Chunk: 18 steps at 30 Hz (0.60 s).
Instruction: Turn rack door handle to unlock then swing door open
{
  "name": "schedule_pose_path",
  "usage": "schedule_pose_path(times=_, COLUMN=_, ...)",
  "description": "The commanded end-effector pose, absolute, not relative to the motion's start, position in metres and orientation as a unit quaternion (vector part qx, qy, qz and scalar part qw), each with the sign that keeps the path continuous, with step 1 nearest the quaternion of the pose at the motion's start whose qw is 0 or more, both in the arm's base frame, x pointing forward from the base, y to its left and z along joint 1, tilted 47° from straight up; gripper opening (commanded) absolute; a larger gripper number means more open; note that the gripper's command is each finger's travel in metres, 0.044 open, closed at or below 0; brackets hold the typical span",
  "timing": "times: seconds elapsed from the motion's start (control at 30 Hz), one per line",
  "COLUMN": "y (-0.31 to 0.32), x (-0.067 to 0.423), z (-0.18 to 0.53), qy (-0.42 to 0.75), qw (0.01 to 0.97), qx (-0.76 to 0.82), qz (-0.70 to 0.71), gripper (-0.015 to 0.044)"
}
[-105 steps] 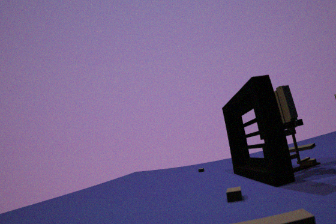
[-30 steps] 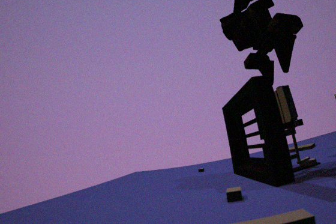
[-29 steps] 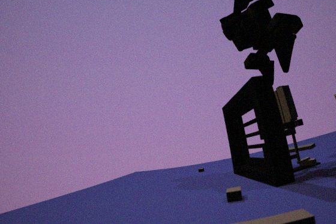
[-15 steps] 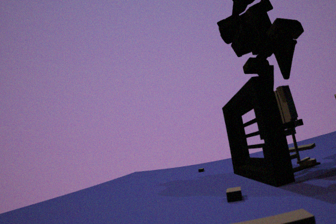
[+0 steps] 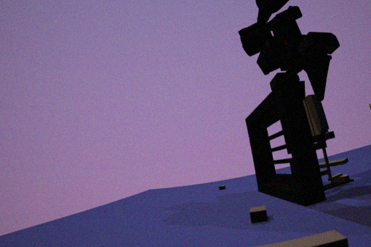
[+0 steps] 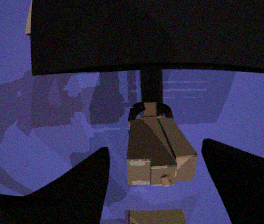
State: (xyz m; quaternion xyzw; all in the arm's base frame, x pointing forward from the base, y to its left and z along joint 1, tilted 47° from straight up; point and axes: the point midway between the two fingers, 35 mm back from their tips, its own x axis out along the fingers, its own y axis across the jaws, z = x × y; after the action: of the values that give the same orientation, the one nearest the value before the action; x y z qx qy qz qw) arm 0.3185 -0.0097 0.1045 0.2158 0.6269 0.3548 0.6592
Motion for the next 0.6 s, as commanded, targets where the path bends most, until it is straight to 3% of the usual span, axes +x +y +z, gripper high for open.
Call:
schedule_pose_path(times=0.0, y=-0.005, x=0.316, z=0.098, qy=0.635, qw=0.653, qx=0.216, qz=0.351, gripper=0.0295)
schedule_pose_path(times=0.47, y=0.01, x=0.314, z=0.085, qy=0.651, qw=0.643, qx=0.207, qz=0.347, gripper=0.0295)
schedule_pose_path(times=0.57, y=0.01, x=0.314, z=0.085, qy=0.651, qw=0.643, qx=0.207, qz=0.347, gripper=0.0216)
